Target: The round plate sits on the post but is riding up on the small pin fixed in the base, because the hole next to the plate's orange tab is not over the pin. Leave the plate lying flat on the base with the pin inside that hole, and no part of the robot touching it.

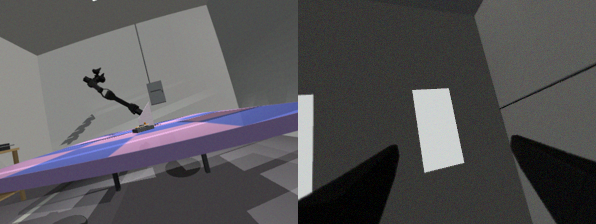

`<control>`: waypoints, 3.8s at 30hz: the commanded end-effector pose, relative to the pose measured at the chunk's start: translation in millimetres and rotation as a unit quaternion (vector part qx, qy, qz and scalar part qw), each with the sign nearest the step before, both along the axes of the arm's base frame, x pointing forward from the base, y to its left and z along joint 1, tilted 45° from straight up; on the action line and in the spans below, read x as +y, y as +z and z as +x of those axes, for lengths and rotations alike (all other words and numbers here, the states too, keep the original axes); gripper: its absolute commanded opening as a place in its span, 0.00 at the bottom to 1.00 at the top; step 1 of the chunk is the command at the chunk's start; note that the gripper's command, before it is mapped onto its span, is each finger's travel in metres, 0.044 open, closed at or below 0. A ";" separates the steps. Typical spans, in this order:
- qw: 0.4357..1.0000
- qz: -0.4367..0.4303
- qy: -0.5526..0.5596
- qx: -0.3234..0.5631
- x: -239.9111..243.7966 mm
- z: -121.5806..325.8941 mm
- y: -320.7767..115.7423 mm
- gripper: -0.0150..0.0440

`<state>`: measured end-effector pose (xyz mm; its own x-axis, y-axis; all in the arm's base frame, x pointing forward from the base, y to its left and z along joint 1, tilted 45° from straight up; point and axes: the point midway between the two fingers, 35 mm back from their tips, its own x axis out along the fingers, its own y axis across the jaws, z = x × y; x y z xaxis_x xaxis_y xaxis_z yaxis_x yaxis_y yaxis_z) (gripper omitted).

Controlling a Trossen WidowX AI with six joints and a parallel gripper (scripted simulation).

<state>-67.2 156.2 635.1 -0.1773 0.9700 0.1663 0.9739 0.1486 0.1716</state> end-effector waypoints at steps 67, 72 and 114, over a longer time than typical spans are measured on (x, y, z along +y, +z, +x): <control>0.277 -0.779 0.413 -0.382 -130.9 349.3 -621.4 0.25; 0.318 -0.739 0.508 -0.309 -187.3 311.8 -648.1 0.25; 0.317 -0.739 0.508 -0.308 -206.5 319.1 -698.9 0.25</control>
<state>249.6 -51.7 -61.0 -0.0792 -0.7048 -0.7050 0.1380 0.6927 -0.7079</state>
